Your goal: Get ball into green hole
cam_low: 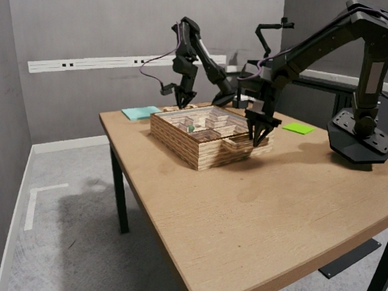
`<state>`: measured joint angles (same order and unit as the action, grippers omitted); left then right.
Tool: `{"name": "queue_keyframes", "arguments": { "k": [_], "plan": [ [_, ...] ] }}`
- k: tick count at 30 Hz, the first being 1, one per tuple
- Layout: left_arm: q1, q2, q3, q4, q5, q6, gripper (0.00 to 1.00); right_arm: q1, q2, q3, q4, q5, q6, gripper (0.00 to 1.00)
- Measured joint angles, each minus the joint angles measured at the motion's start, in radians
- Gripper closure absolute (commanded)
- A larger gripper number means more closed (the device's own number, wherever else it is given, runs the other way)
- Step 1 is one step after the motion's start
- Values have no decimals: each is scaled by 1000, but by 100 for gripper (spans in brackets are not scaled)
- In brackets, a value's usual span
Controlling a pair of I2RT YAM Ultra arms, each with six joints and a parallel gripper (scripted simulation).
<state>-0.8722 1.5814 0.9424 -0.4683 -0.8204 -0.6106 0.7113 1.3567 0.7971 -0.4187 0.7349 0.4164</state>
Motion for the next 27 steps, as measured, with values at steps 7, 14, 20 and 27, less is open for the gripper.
{"name": "queue_keyframes", "arguments": {
  "k": [7,14,20,27],
  "plan": [
    [0,1,2,-3,0,-2,100,0,0,0,0,0,2,100],
    [-5,1,5,-30,5,-19,100,8,0,3,-28,-3,21,100],
    [-24,2,23,-91,0,-61,100,8,-13,3,-41,-17,16,100],
    [-64,2,59,-161,-32,-97,100,8,-45,-22,-34,-24,14,100]
  ]
}}
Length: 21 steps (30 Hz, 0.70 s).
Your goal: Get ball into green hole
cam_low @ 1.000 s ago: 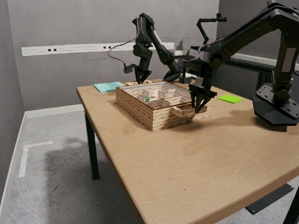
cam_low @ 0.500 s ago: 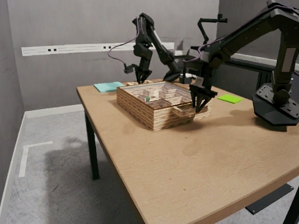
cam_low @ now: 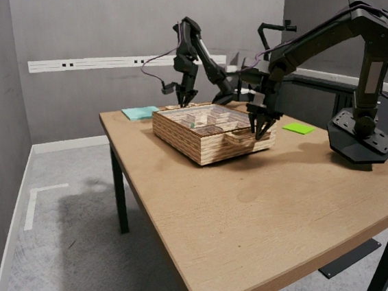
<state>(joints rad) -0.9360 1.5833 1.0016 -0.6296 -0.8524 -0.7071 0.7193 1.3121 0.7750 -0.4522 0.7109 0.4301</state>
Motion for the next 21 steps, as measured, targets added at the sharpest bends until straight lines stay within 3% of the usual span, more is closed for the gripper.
{"name": "queue_keyframes", "arguments": {
  "k": [15,21],
  "plan": [
    [50,-24,-11,68,53,76,100,68,41,125,-172,85,90,100],
    [32,-15,29,-6,29,37,100,35,37,109,-122,39,50,100]
  ]
}}
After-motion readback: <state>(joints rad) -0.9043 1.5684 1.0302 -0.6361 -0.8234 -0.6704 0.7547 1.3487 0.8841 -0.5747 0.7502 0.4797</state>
